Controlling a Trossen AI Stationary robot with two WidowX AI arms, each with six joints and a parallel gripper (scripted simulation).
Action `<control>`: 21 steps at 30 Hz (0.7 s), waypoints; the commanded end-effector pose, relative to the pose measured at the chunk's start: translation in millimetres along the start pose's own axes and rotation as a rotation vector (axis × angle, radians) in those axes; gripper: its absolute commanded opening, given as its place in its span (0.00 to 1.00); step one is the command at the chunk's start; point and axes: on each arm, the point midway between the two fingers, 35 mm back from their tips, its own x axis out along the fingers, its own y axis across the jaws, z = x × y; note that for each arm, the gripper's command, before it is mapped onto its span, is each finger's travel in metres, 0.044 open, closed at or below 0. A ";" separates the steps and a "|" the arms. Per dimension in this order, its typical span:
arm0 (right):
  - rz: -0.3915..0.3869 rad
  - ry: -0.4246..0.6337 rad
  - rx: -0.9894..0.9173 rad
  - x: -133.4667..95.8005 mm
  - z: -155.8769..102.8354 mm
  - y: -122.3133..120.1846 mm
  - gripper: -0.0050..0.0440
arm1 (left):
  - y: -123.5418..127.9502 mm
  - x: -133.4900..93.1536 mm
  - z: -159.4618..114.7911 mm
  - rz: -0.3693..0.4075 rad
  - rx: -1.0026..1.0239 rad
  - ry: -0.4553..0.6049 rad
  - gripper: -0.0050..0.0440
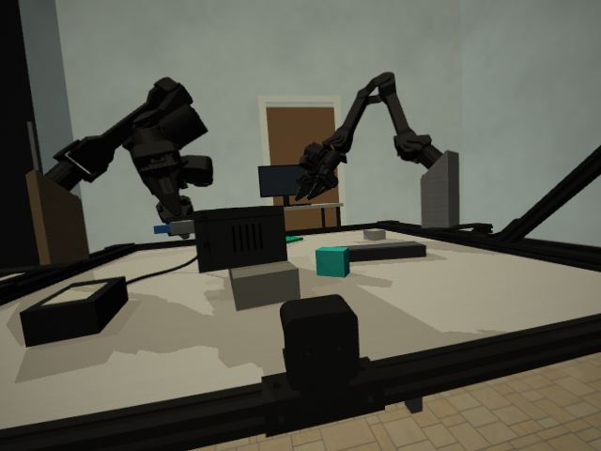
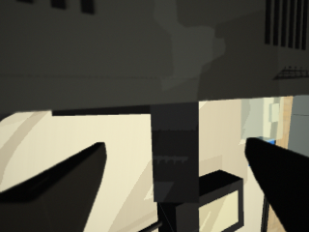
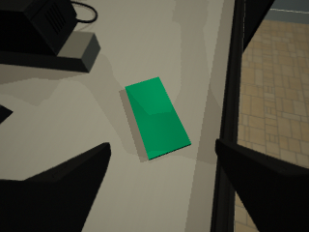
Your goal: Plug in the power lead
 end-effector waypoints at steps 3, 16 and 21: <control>-0.002 0.001 -0.003 -0.1 -0.1 -0.4 0.92 | -0.8 -0.4 0.0 -0.001 0.003 -0.016 0.92; -0.002 0.001 -0.003 -0.1 -0.1 -0.4 0.92 | -8.1 -21.9 0.5 -0.011 0.031 -0.301 0.92; -0.002 0.001 -0.003 -0.1 -0.1 -0.4 0.92 | -7.4 -30.3 0.5 -0.010 0.028 -0.362 0.92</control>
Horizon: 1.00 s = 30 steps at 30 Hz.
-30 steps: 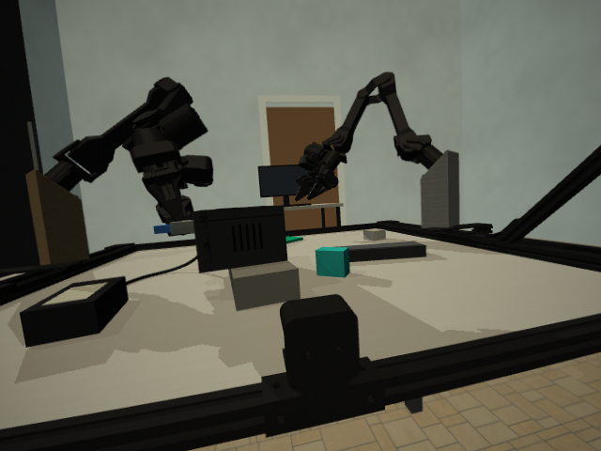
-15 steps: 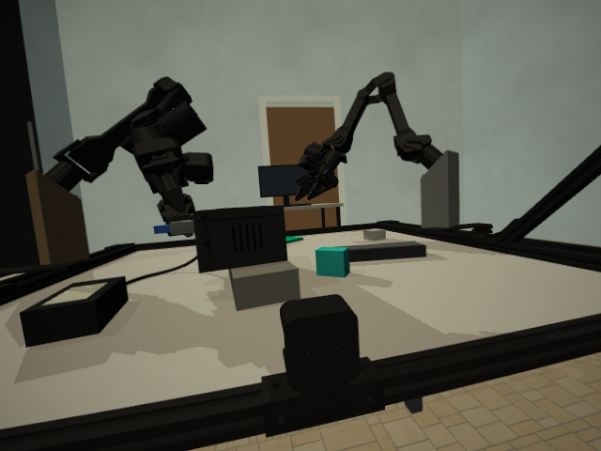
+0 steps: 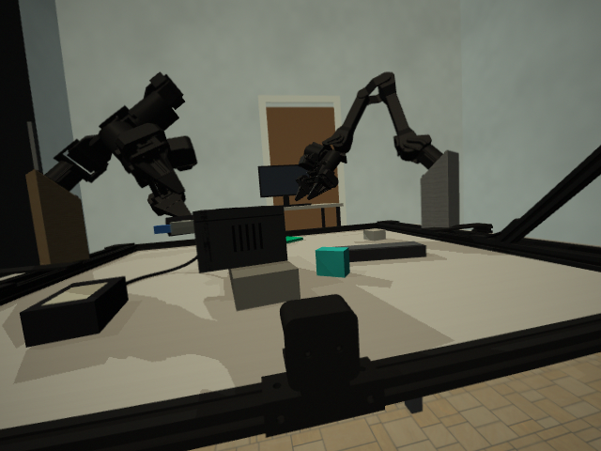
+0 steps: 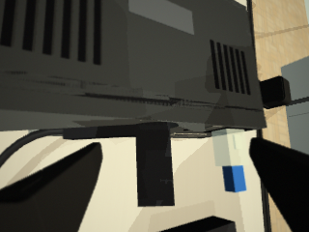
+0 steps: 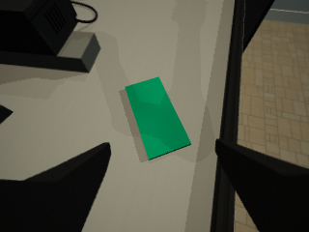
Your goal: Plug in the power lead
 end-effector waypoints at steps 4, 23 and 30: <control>-0.002 0.001 -0.003 0.0 -0.1 -0.4 0.92 | 5.2 -19.2 0.3 0.014 0.003 -0.118 0.92; -0.002 0.001 -0.003 0.0 -0.1 -0.4 0.92 | 9.8 -35.2 5.1 0.024 -0.013 -0.201 0.92; -0.002 0.001 -0.003 0.0 -0.1 -0.4 0.92 | 9.8 -35.2 5.1 0.024 -0.013 -0.201 0.92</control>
